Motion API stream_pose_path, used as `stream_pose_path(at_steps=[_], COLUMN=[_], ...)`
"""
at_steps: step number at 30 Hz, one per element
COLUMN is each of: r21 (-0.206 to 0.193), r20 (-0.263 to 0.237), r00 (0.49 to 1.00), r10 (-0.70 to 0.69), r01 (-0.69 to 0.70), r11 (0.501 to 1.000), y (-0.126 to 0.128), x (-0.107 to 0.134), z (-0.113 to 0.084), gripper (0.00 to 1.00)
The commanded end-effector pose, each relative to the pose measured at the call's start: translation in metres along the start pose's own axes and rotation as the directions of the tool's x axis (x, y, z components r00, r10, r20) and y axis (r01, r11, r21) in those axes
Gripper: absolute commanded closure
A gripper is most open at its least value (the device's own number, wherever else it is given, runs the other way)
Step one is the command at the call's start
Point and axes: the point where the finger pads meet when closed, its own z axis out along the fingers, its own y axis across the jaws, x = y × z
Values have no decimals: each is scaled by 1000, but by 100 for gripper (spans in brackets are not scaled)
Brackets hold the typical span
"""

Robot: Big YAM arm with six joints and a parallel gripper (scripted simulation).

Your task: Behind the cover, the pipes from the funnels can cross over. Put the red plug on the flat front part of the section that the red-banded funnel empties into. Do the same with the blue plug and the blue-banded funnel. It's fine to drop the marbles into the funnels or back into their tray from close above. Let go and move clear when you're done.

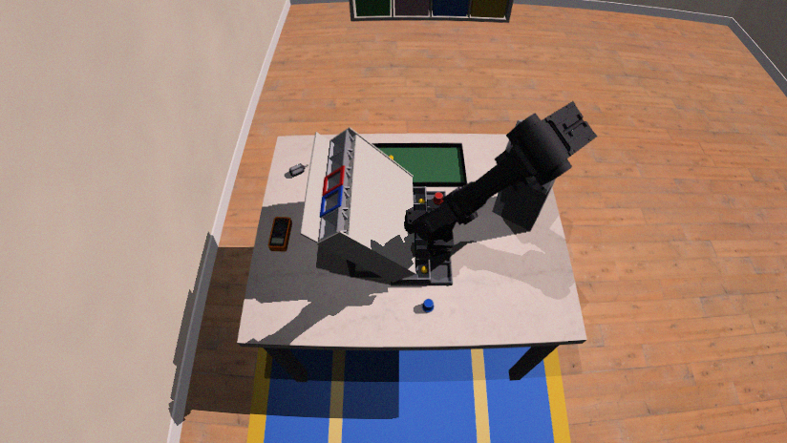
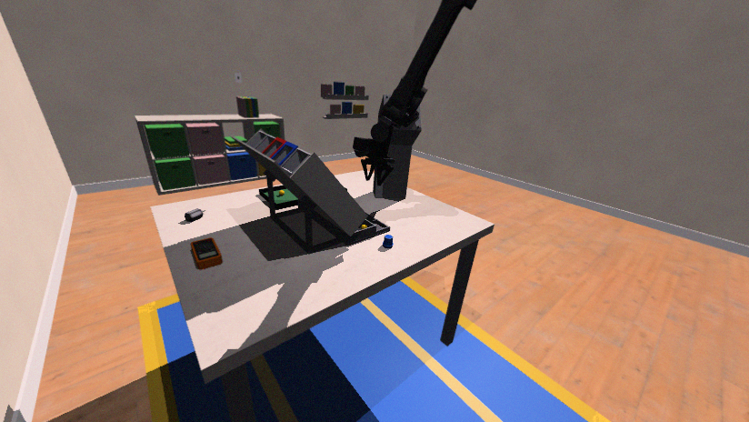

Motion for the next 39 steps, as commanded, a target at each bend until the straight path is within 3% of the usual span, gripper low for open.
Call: stream_pose_path(at_steps=[1, 13, 19, 20, 22, 27, 39], r21=[5, 8, 8, -16, 8, -10, -5], r20=[-50, -160, -179, -163, -187, -177, -181], r00=[998, 986, 983, 986, 982, 984, 983], r10=[43, 40, 39, 33, 39, 34, 32], r01=[-42, -39, -39, -36, -39, -36, -33], r11=[999, 999, 999, 999, 999, 999, 999], y=[16, 90, 103, 114, 109, 118, 115], x=[4, 5, 6, -1, 6, 1, 3], z=[14, 56, 63, 57, 66, 62, 62], gripper=[37, 37, 37, 37, 37, 37, 37])
